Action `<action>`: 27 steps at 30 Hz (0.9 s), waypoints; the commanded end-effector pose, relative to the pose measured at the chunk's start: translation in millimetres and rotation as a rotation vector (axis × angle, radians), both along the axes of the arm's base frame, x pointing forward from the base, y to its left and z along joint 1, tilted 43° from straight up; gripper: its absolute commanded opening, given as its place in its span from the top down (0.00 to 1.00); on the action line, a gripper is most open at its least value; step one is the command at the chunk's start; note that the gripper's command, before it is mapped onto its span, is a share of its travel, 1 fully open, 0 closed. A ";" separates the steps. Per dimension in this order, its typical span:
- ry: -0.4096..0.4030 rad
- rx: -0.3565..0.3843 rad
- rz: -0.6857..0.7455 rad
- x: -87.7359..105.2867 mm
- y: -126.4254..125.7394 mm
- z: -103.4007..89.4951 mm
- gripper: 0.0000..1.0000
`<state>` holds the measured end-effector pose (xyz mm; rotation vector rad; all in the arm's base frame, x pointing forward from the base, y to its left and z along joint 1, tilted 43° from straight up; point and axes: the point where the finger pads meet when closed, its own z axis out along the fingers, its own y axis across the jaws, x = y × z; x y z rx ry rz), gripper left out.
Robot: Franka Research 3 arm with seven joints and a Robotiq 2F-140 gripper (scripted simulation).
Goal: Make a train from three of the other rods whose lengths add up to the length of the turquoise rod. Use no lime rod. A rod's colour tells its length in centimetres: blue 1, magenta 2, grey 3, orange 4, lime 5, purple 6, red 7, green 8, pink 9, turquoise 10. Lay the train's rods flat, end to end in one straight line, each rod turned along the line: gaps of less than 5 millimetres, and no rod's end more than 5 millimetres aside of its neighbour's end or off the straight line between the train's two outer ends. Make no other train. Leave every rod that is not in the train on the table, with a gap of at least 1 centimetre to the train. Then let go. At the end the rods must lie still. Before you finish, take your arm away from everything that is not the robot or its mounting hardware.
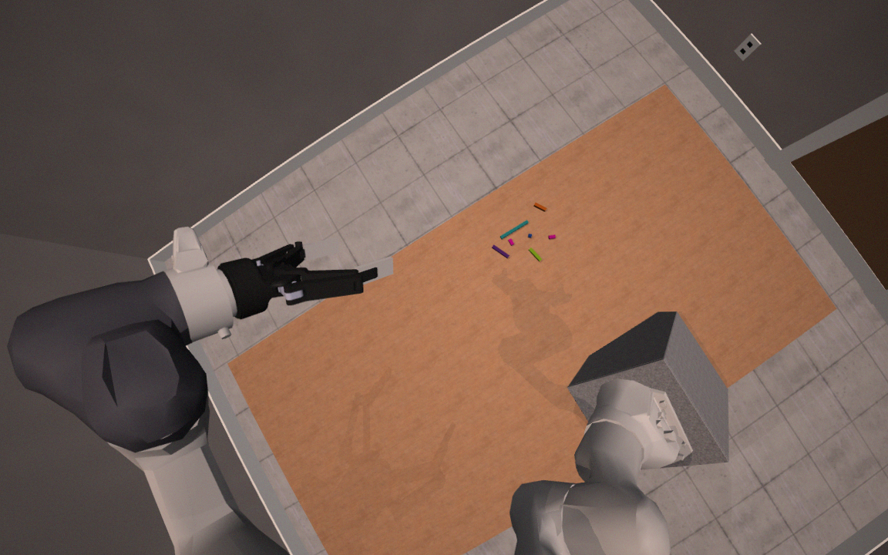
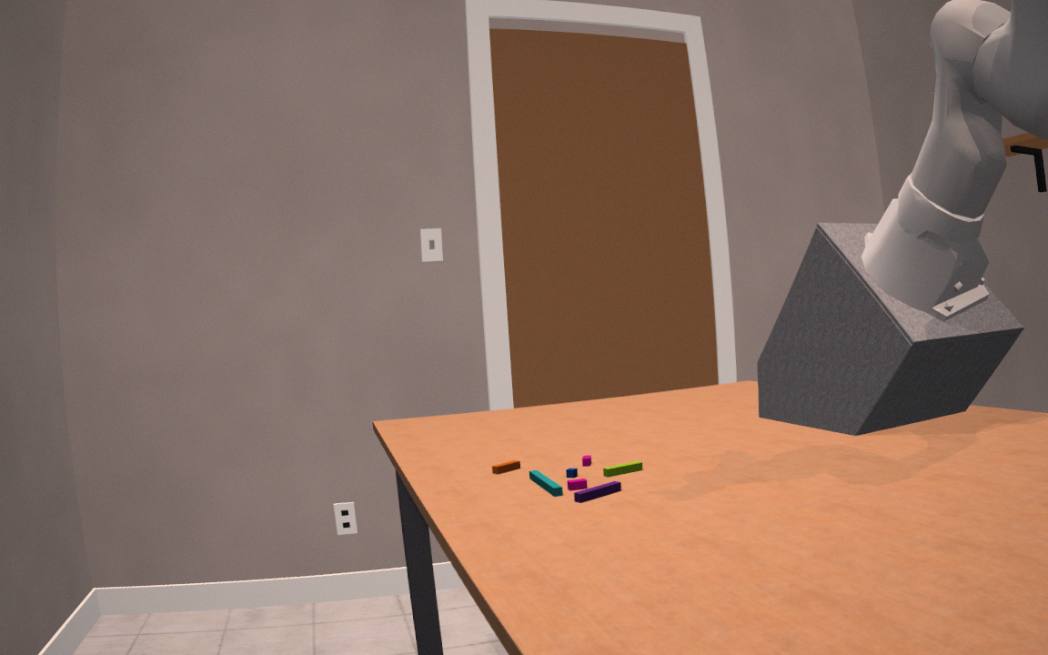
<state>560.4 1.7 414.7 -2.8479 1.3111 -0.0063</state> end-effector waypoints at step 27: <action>0.050 0.305 0.453 16.2 20.3 -160.5 0.00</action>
